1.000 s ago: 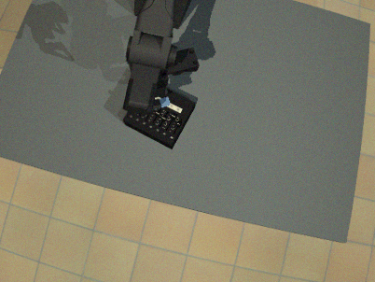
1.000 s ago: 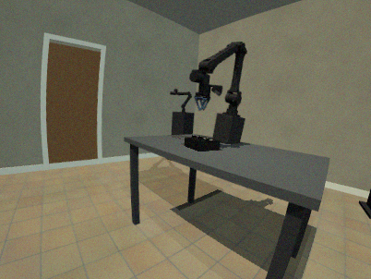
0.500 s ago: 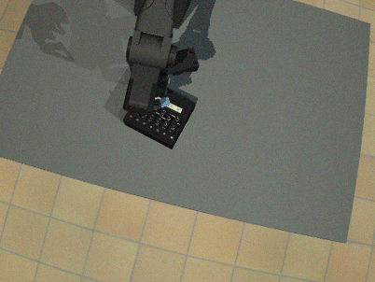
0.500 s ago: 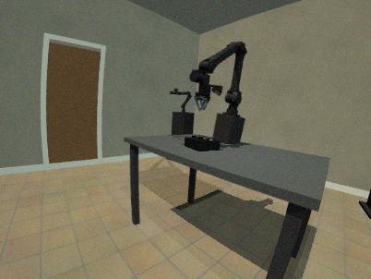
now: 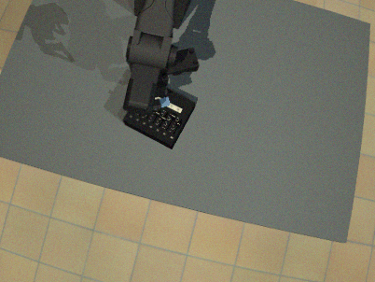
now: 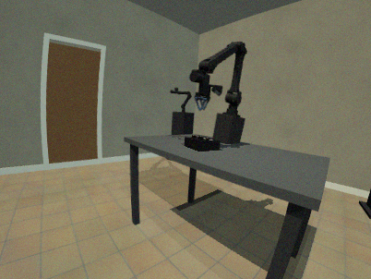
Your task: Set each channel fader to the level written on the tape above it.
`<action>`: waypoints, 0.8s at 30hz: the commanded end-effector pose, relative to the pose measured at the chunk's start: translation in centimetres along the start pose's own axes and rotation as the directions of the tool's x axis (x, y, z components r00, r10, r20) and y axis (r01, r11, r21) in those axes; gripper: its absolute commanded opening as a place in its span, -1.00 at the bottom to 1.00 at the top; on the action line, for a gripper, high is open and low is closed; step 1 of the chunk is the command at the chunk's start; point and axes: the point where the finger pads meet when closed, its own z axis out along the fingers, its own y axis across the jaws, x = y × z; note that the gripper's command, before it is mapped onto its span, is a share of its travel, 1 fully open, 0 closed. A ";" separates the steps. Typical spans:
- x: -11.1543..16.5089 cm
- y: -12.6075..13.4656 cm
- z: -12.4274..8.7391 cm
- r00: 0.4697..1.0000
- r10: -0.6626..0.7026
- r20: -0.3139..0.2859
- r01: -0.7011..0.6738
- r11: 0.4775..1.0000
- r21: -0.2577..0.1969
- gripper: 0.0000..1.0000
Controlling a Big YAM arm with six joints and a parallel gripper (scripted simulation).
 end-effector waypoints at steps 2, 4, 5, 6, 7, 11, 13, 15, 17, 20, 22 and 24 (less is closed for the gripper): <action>0.1 -0.8 -1.5 1.000 -0.012 -0.018 0.013 0.999 0.043 1.00; 0.1 -0.8 -1.5 1.000 -0.012 -0.018 0.013 0.999 0.043 1.00; 0.1 -0.8 -1.5 1.000 -0.012 -0.018 0.013 0.999 0.043 1.00; 0.1 -0.8 -1.5 1.000 -0.012 -0.018 0.013 0.999 0.043 1.00; 0.1 -0.8 -1.5 1.000 -0.012 -0.018 0.013 0.999 0.043 1.00; 0.1 -0.8 -1.5 1.000 -0.012 -0.018 0.013 0.999 0.043 1.00; 0.1 -0.8 -1.5 1.000 -0.003 -0.017 0.004 0.999 0.043 1.00; 0.1 -0.8 -1.4 1.000 0.013 -0.016 -0.012 0.999 0.044 1.00; 0.1 -0.7 -1.3 1.000 0.027 -0.016 -0.026 0.999 0.045 1.00; 0.0 -0.6 -1.2 0.998 0.066 -0.012 -0.066 0.997 0.044 1.00; -0.1 -0.7 -1.1 0.994 0.107 -0.010 -0.107 0.993 0.046 1.00; -0.1 -0.7 -1.1 0.994 0.107 -0.010 -0.107 0.993 0.046 1.00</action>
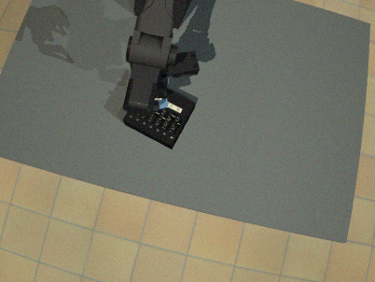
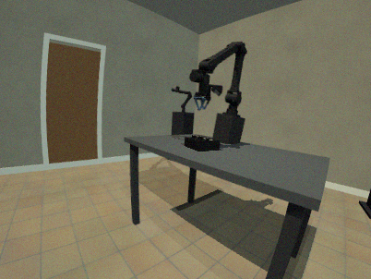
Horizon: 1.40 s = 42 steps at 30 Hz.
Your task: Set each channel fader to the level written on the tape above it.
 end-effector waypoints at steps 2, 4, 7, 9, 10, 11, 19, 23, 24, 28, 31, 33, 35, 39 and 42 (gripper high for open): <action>-0.2 -0.6 -1.0 0.996 0.092 -0.009 -0.091 0.995 0.041 1.00; -0.2 -0.6 -0.9 0.987 0.159 -0.005 -0.159 0.986 0.041 1.00; -0.4 -0.6 -0.6 0.959 0.283 0.004 -0.283 0.958 0.040 1.00; -0.4 -0.7 -0.3 0.925 0.379 0.010 -0.379 0.925 0.039 1.00; -0.5 -0.7 -0.2 0.903 0.430 0.013 -0.430 0.902 0.038 1.00; -0.5 -0.7 -0.1 0.875 0.483 0.017 -0.483 0.875 0.036 1.00; -0.7 -0.7 0.9 0.635 0.772 0.037 -0.773 0.635 0.018 1.00; -0.9 -0.9 1.1 0.476 0.878 0.053 -0.879 0.476 0.011 1.00; -0.9 -0.9 1.0 0.433 0.899 0.057 -0.901 0.433 0.008 1.00; -1.1 -1.0 1.5 0.254 0.965 0.067 -0.967 0.255 -0.010 1.00; -1.2 -1.1 1.6 0.113 0.991 0.075 -0.993 0.115 -0.024 1.00; -1.3 -1.1 1.6 0.065 0.995 0.077 -0.997 0.068 -0.030 1.00; -1.3 -1.3 1.3 -0.057 0.995 0.080 -0.998 -0.053 -0.042 1.00; -1.5 -1.2 2.0 -0.242 0.968 0.073 -0.969 -0.237 -0.068 1.00; -1.6 -1.2 2.4 -0.377 0.924 0.069 -0.925 -0.371 -0.085 1.00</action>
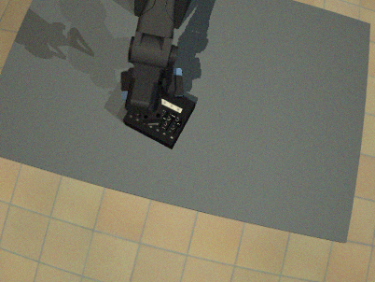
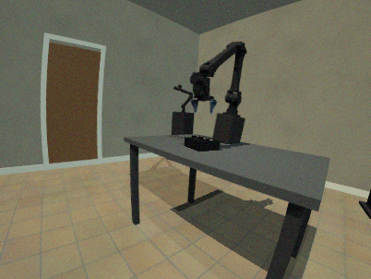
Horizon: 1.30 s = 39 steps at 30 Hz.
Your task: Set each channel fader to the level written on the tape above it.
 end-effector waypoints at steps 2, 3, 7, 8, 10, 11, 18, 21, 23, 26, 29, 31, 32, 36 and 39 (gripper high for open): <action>-0.1 0.3 0.6 0.947 0.320 0.016 -0.321 0.947 -0.001 1.00; -0.2 0.4 0.5 0.931 0.366 0.017 -0.366 0.931 -0.006 1.00; -0.2 0.5 0.5 0.844 0.536 0.011 -0.536 0.844 -0.023 1.00; -0.2 0.5 0.5 0.844 0.536 0.011 -0.536 0.844 -0.023 1.00; -0.2 0.6 0.6 0.774 0.634 0.009 -0.633 0.773 -0.029 1.00; -0.2 0.6 0.8 0.746 0.666 0.008 -0.666 0.745 -0.032 1.00; -0.1 0.7 1.3 0.490 0.872 -0.001 -0.871 0.489 -0.045 1.00; -0.2 0.7 1.1 0.361 0.932 -0.008 -0.932 0.360 -0.047 1.00; -0.2 0.7 1.1 0.271 0.963 -0.012 -0.962 0.270 -0.047 1.00; -0.2 0.8 1.2 0.225 0.974 -0.013 -0.973 0.224 -0.047 1.00; -0.1 0.8 1.2 0.015 1.000 -0.017 -0.999 0.015 -0.047 1.00; -0.1 0.8 1.2 -0.080 0.997 -0.017 -0.996 -0.081 -0.047 1.00; -0.1 0.8 1.2 -0.127 0.992 -0.017 -0.991 -0.128 -0.046 1.00; -0.1 0.8 1.2 -0.311 0.950 -0.010 -0.949 -0.311 -0.045 1.00; -0.1 0.8 1.2 -0.311 0.950 -0.010 -0.949 -0.311 -0.045 1.00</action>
